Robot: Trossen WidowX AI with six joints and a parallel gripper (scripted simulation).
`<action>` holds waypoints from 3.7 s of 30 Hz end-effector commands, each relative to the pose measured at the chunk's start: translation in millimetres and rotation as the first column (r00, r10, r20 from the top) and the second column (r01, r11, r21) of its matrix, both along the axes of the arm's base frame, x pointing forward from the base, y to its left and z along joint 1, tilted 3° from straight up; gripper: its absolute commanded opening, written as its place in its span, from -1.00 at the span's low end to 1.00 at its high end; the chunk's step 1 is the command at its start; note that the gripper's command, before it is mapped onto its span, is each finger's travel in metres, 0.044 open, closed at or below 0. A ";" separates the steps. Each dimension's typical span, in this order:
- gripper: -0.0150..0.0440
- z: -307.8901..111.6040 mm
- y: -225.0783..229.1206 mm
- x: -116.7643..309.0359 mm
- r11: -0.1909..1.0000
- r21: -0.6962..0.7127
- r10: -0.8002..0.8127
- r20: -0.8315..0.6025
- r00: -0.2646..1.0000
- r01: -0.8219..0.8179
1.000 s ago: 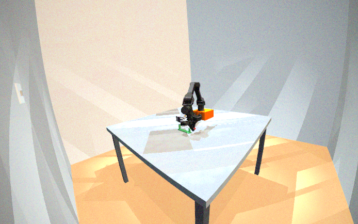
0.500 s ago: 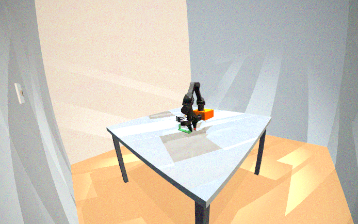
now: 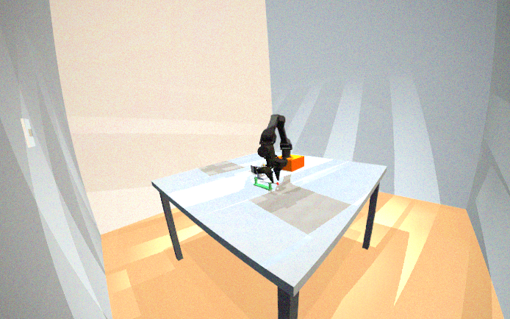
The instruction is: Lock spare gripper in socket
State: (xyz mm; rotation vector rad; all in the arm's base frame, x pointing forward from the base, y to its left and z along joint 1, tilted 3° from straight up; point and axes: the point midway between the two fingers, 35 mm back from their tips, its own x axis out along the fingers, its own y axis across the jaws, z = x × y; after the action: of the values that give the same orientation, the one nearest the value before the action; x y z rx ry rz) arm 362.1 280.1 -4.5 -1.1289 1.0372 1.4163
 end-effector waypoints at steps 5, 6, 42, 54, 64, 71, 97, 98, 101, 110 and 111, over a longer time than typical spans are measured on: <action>0.19 19.1 -0.4 -0.6 1.000 -0.002 0.000 -0.002 1.000 0.000; 0.19 21.1 -0.5 -0.8 1.000 -0.002 0.000 -0.003 1.000 0.000; 0.12 58.1 -61.2 13.9 0.998 -0.066 0.002 0.035 0.999 0.001; 0.12 15.9 -61.9 11.9 0.998 -0.066 0.002 0.035 0.999 0.001; 0.12 -0.5 -61.9 12.5 0.998 -0.066 0.002 0.035 0.999 0.001; 0.12 -12.0 -62.2 12.7 0.998 -0.066 0.002 0.035 0.999 0.001; 0.12 -38.6 -63.8 11.7 0.998 -0.066 0.002 0.035 0.999 0.001; 0.12 -38.6 -63.8 11.7 0.998 -0.066 0.002 0.035 0.999 0.001; -0.06 -38.6 -63.8 11.7 0.998 -0.066 0.002 0.035 0.999 0.001; -0.49 -38.6 -63.8 11.9 0.998 -0.066 0.002 0.035 0.999 0.001; -0.49 -38.6 -63.8 12.2 0.998 -0.066 0.002 0.035 0.999 0.001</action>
State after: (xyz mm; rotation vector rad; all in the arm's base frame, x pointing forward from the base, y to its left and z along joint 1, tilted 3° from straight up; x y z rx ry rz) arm 374.6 217.2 -41.9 -1.1927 1.0640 1.3649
